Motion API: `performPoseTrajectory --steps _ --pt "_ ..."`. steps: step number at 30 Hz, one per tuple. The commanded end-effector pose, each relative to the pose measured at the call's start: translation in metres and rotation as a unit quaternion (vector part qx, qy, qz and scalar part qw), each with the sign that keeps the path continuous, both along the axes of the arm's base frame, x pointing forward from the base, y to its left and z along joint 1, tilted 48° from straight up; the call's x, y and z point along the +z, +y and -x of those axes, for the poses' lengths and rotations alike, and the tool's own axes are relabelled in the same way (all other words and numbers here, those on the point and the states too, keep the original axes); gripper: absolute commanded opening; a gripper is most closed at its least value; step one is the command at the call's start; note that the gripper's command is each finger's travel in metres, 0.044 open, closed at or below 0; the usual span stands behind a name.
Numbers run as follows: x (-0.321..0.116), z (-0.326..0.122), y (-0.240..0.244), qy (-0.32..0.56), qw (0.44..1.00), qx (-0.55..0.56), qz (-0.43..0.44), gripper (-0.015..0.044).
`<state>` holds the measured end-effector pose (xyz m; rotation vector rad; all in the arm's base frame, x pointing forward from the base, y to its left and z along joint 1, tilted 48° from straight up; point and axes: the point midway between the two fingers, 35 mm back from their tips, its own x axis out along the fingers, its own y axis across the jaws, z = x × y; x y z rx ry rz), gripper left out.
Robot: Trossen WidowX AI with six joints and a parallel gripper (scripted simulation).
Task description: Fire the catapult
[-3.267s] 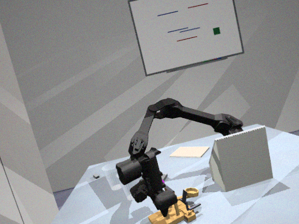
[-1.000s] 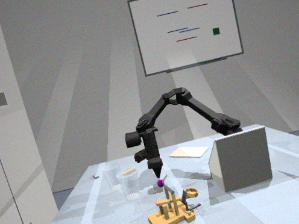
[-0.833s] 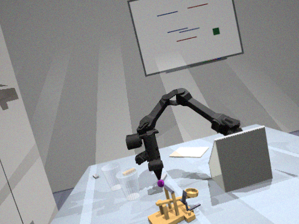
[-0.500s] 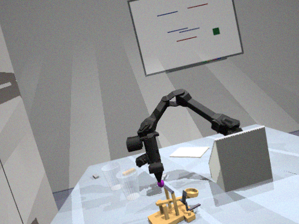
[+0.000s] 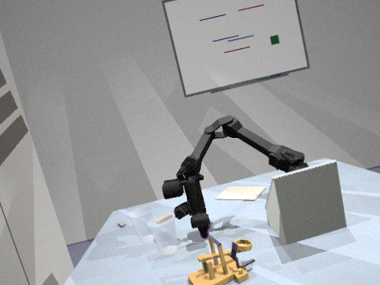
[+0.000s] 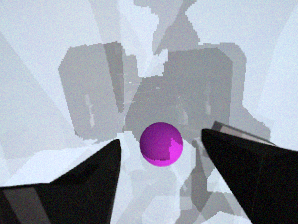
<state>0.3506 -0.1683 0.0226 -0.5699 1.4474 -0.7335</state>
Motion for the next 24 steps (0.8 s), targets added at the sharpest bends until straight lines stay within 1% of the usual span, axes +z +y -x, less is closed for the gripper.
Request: performPoseTrajectory --steps 1,7,14,17,18,24 --pt "-0.005 0.003 -0.004 0.005 1.0 -0.001 0.0 0.03" --pt "-0.005 0.003 -0.004 0.005 1.0 -0.001 0.0 0.0142" --pt "-0.005 0.003 -0.004 0.005 1.0 -0.001 0.0 0.0096" --pt "-0.003 0.002 -0.001 0.005 1.0 -0.001 -0.001 0.0017" --pt "0.0 0.0 0.003 0.005 1.0 0.0 -0.002 0.0" --pt "0.025 -0.008 0.033 0.005 1.0 0.0 -0.006 0.0"
